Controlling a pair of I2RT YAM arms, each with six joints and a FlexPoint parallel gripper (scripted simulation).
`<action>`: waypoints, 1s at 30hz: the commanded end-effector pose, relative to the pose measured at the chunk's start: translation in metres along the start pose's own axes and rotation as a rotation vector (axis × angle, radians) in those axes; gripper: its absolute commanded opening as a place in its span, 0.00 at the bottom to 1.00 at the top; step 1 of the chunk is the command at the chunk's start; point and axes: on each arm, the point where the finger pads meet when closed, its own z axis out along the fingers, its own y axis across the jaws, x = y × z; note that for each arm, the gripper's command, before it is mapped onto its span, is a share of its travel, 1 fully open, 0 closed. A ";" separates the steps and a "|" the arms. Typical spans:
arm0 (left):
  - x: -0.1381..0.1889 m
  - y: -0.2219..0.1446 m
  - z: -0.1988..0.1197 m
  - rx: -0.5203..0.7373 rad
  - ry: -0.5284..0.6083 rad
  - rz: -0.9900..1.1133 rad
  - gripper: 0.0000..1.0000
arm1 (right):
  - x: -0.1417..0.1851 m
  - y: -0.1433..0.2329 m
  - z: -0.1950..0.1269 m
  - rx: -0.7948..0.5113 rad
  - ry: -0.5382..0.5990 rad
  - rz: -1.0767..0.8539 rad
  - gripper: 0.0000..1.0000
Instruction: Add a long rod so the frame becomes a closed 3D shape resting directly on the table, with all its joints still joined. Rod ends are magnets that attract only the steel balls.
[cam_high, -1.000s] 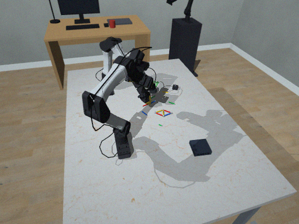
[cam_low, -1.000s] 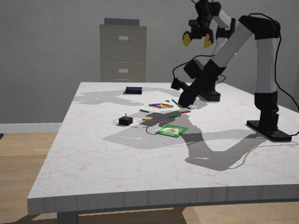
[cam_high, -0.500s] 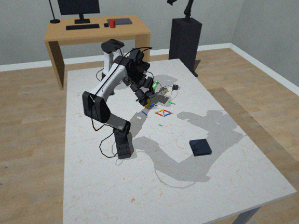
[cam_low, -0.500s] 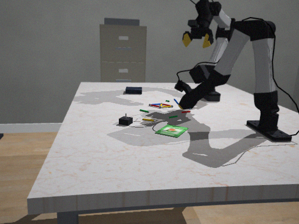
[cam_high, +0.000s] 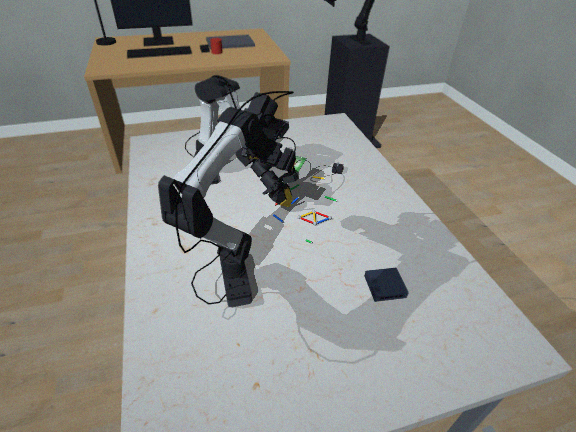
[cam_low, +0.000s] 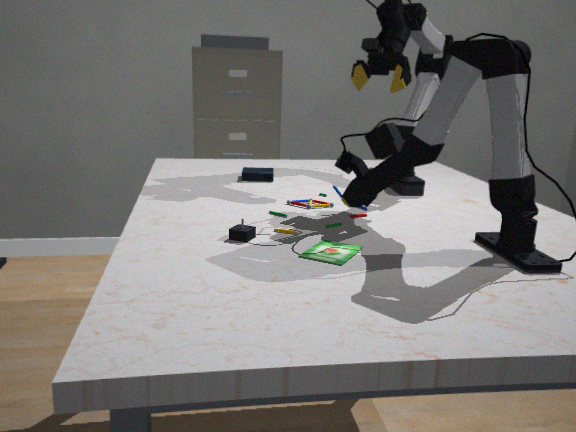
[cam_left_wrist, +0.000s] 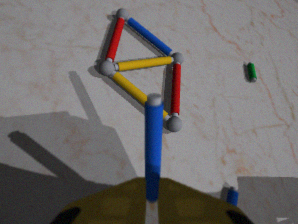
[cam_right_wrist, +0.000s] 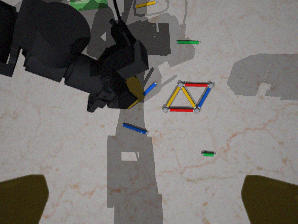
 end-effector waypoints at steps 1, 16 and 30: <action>-0.053 -0.017 -0.006 0.043 -0.130 0.017 0.00 | -0.002 0.000 -0.009 0.009 -0.009 0.007 1.00; -0.057 -0.017 -0.003 0.026 -0.166 0.045 0.00 | -0.002 0.000 -0.010 0.009 -0.009 0.007 1.00; -0.065 -0.021 0.021 0.019 -0.152 0.037 0.00 | -0.002 0.000 -0.010 0.009 -0.008 0.007 1.00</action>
